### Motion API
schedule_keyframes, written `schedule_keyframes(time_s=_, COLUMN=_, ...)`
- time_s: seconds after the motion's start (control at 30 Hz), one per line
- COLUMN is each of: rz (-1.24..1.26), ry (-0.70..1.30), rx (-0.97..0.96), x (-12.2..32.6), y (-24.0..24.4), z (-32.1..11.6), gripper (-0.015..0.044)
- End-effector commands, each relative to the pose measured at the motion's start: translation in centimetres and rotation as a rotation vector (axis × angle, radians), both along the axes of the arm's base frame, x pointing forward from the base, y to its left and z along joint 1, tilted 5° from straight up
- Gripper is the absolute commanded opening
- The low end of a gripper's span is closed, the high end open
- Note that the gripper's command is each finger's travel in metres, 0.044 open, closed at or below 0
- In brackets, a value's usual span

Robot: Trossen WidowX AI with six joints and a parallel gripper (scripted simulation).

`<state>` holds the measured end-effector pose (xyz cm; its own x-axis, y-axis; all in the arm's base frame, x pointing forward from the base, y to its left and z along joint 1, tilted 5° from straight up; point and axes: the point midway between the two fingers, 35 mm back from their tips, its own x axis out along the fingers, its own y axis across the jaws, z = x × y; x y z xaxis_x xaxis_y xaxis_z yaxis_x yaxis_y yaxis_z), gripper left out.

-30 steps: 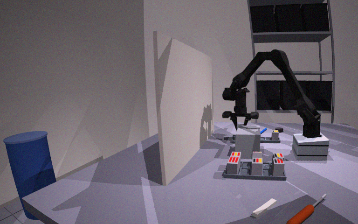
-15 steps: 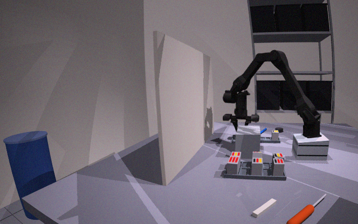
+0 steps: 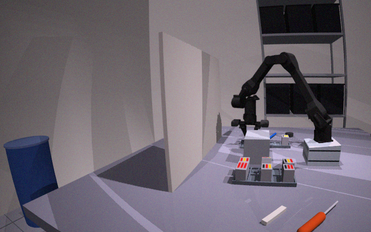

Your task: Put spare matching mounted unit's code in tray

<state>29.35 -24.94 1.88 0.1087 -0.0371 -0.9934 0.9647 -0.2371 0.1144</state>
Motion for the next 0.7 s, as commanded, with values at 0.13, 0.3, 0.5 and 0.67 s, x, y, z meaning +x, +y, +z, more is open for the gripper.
schedule_keyframes(time_s=0.13, rz=0.0, ry=-0.001, rx=-0.001, x=0.0, y=0.0, z=0.1, gripper=0.0341)
schedule_keyframes(time_s=0.3, rz=0.0, ry=-0.001, rx=-0.001, x=0.0, y=-0.1, z=1.2, gripper=0.044)
schedule_keyframes(time_s=0.5, rz=-0.003, ry=0.005, rx=-0.001, x=-1.1, y=0.4, z=10.4, gripper=0.044)
schedule_keyframes(time_s=0.67, rz=-0.004, ry=-0.015, rx=-0.014, x=-0.8, y=0.2, z=10.5, gripper=0.044)
